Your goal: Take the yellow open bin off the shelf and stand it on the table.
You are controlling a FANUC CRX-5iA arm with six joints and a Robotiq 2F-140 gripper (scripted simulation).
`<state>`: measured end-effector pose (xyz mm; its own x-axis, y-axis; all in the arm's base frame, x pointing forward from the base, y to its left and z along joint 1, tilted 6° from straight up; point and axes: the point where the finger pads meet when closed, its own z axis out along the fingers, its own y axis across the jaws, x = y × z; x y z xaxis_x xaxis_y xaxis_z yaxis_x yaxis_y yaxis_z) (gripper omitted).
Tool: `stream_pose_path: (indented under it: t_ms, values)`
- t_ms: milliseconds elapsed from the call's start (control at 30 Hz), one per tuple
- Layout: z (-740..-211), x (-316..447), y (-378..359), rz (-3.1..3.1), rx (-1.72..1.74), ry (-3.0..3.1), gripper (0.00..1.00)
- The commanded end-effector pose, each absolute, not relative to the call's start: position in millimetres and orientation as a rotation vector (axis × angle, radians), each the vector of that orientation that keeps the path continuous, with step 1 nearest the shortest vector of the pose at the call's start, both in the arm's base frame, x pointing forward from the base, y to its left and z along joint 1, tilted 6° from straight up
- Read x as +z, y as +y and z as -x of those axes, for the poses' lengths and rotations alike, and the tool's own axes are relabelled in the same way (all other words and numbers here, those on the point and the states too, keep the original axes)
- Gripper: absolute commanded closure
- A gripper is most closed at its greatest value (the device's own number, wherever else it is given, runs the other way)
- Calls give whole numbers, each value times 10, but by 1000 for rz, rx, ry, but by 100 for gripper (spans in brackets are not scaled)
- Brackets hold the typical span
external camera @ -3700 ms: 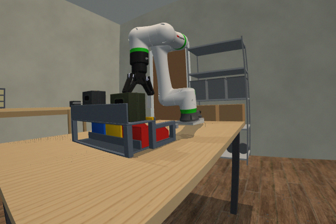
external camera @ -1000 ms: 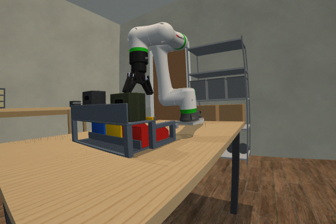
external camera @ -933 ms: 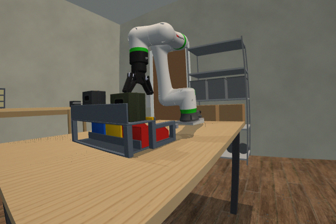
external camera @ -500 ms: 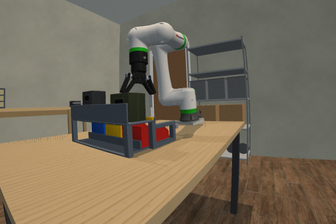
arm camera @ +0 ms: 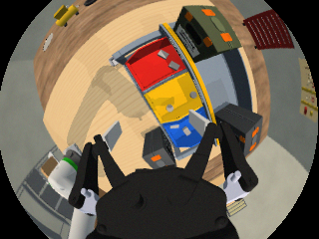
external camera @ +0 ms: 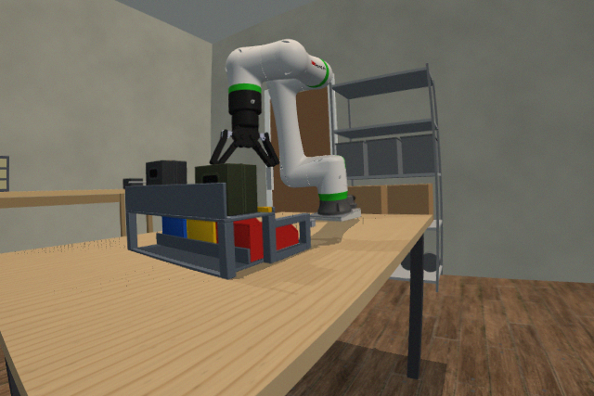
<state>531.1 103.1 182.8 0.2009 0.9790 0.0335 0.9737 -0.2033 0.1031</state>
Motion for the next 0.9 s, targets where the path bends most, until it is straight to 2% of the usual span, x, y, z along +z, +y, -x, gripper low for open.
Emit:
stream_pose_path:
  t_ms: [0,300,467,867]
  values:
    - [-5312,1831,1032,-2486,144,1815,0]
    - [-5312,1831,1032,-2486,144,1815,0]
    - [-5312,1831,1031,-2711,155,1483,0]
    - [-5312,1831,1031,-2711,155,1483,0]
